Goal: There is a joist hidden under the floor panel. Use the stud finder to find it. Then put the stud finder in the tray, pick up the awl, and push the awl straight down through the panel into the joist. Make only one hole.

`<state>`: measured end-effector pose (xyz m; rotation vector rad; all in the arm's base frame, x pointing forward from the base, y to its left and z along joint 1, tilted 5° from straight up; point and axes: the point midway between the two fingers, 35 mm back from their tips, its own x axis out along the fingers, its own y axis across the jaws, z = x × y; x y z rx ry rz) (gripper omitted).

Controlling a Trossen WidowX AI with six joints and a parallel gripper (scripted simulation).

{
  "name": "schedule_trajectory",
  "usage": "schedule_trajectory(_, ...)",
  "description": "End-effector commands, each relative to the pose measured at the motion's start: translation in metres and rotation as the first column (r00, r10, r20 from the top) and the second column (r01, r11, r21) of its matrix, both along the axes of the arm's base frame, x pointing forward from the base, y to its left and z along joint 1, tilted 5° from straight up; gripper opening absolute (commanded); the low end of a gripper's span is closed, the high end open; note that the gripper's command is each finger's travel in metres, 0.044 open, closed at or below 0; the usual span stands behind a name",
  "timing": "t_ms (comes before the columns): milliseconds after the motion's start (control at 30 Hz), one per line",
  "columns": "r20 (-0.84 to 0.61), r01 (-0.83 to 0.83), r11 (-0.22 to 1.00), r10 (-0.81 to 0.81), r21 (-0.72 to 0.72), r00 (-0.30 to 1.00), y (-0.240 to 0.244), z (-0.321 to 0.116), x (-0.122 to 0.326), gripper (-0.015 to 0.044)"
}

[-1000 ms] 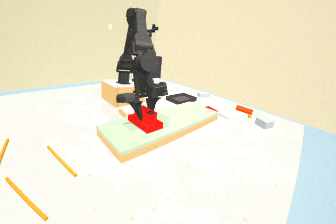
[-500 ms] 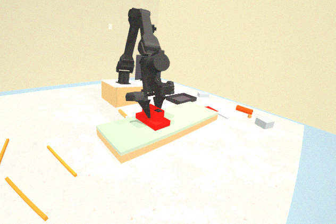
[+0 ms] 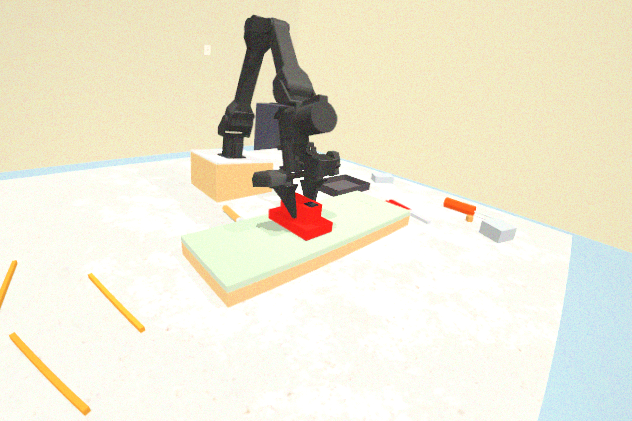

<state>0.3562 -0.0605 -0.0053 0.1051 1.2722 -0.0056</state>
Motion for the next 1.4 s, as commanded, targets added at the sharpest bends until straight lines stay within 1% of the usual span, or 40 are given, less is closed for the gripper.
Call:
schedule_trajectory(0, 0.000, -0.003, 1.000, 0.003, 0.004, 1.000, 0.012, 0.001, -0.001, 0.0000)
schedule_trajectory(1367, 0.000, -0.003, 1.000, 0.003, 0.012, 1.000, 0.107, 0.009, 0.005, 0.0000)
